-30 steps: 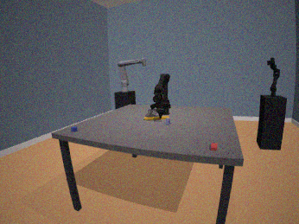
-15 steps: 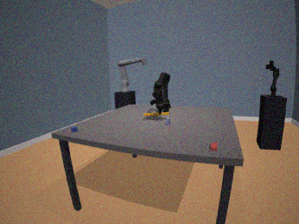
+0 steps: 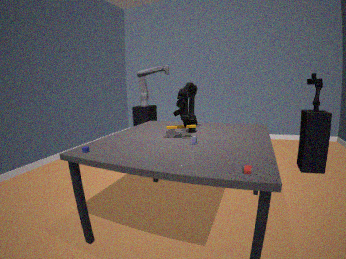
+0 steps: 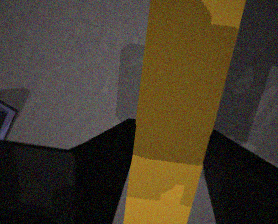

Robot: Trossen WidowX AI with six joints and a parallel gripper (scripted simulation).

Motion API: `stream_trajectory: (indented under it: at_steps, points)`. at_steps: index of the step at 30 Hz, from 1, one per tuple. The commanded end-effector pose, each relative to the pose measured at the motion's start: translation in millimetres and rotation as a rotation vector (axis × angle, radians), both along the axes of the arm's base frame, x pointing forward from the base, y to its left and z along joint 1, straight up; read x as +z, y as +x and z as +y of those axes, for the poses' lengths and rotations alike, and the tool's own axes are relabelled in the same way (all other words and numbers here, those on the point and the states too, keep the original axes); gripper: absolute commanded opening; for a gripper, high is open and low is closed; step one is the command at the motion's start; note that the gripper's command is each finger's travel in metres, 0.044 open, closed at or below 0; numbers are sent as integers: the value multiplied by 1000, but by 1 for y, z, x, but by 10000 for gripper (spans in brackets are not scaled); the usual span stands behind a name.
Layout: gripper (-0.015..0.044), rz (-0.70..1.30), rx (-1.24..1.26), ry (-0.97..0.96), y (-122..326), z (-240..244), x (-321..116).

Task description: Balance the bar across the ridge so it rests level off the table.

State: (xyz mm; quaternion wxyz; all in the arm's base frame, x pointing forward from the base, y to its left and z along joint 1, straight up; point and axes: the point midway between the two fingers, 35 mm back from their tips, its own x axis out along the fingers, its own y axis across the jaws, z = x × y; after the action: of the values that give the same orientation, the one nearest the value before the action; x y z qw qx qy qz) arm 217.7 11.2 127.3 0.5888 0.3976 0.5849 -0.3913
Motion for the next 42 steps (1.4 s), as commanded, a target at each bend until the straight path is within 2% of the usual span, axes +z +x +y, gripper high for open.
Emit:
stream_trajectory:
  at_steps: [1, 7, 42]
  points:
    - [0, -13, -3, -3, 1, -1, 12]
    - [0, -13, 31, -3, 3, 2, 19]
    - [0, -25, 891, -12, 86, 94, 29]
